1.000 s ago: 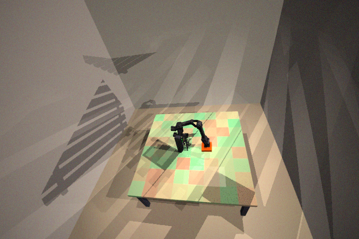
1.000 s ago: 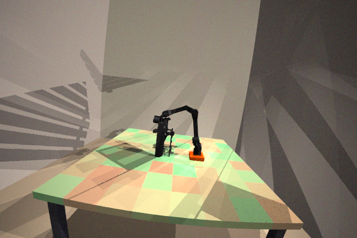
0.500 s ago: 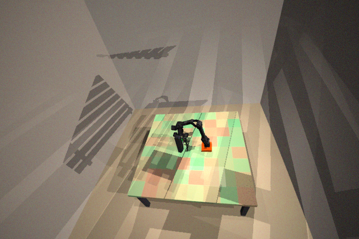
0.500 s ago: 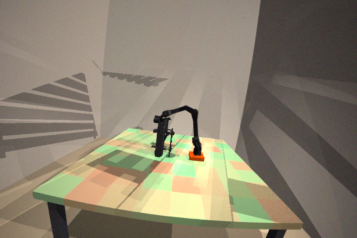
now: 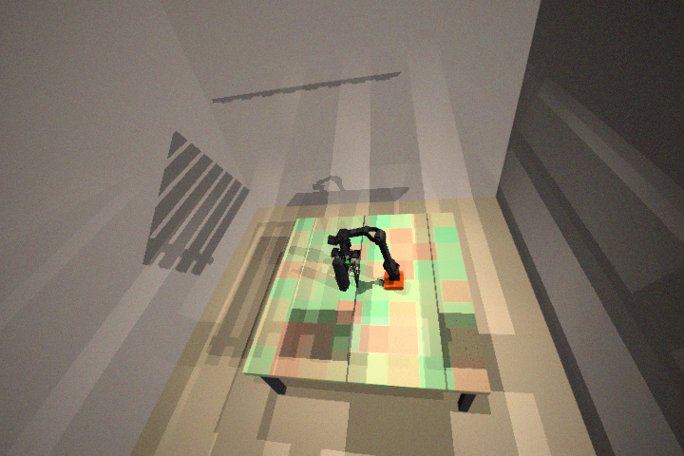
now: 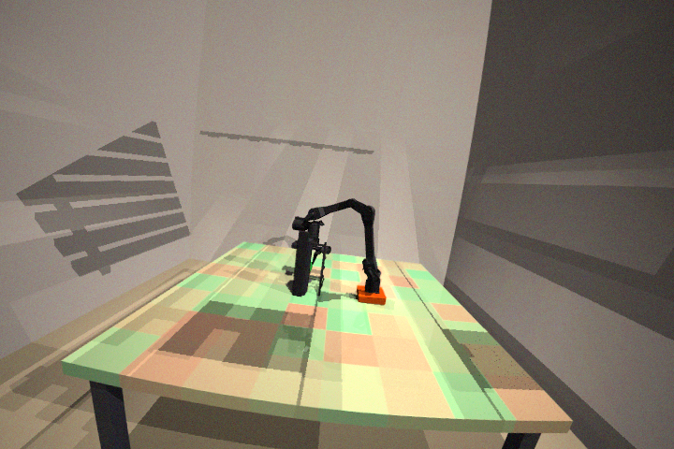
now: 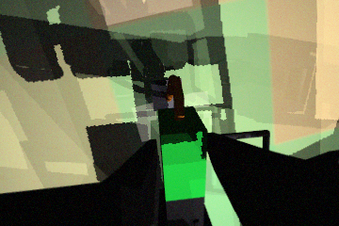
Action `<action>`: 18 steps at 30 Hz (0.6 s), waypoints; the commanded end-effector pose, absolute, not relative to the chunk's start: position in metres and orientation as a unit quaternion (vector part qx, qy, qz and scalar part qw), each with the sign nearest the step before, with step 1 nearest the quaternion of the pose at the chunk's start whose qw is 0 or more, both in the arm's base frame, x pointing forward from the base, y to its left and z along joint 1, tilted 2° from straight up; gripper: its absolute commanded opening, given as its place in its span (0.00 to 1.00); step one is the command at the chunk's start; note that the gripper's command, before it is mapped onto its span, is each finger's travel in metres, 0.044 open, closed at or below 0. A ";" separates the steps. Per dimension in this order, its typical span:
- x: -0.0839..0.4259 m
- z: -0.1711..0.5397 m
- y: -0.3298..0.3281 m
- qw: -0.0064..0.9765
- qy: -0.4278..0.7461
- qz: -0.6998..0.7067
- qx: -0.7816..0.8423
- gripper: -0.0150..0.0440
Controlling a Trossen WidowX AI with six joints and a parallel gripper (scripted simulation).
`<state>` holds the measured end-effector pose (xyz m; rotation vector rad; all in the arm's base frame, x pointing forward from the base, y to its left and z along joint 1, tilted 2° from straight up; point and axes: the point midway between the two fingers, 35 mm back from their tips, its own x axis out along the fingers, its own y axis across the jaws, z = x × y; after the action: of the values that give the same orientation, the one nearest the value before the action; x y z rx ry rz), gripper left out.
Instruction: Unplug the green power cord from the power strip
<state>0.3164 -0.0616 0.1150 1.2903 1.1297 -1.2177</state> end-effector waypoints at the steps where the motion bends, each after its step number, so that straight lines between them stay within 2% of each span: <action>1: 0.317 0.115 -0.060 0.496 0.464 -0.505 0.533 0.65; 9: 0.316 0.120 -0.082 0.496 0.464 -0.505 0.532 1.00; 13: 0.312 0.127 -0.118 0.497 0.463 -0.506 0.531 1.00; 18: 0.311 0.127 -0.120 0.497 0.463 -0.506 0.531 1.00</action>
<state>0.3111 -0.1184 0.1285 1.2973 1.1056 -1.2314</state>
